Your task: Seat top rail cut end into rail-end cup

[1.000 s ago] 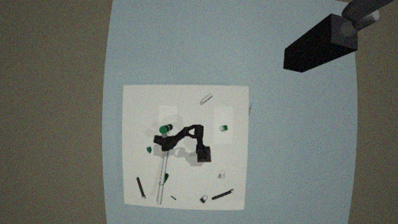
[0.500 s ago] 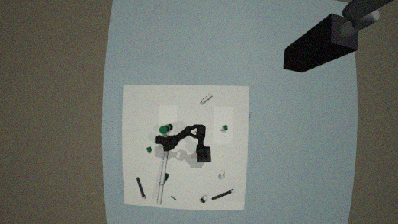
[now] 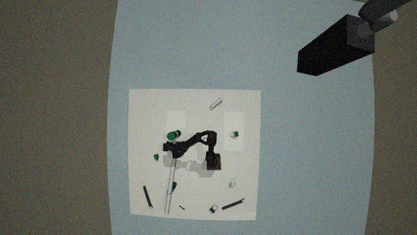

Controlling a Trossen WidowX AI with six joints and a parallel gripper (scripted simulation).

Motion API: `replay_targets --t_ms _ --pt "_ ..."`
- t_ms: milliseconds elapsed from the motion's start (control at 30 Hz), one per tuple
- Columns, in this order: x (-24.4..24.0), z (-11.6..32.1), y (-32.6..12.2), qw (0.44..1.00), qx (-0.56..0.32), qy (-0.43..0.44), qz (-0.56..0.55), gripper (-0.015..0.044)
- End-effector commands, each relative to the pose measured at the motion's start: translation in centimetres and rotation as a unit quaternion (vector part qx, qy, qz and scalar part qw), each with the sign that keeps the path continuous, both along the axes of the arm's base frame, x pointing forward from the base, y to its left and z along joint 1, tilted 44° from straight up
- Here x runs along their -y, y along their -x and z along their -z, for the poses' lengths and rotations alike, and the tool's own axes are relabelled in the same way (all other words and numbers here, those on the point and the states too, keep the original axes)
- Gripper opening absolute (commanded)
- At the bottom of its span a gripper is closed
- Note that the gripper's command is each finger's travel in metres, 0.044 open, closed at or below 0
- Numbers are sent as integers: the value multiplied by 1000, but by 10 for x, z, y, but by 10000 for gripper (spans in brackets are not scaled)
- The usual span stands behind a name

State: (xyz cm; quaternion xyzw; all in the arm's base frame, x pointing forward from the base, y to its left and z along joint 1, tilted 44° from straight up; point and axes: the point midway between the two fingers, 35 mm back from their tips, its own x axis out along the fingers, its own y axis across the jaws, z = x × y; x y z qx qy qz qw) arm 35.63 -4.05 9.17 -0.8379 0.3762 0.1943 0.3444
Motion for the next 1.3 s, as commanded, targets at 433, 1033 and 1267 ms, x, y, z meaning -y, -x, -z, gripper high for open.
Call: replay_targets --t_ms 433,1033,1267 --pt "0 1 -1 1000 4 1 6 0" --pt "-4 1 -1 1000 4 0 6 315" --pt "-28 1 2 1000 2 -3 6 440"
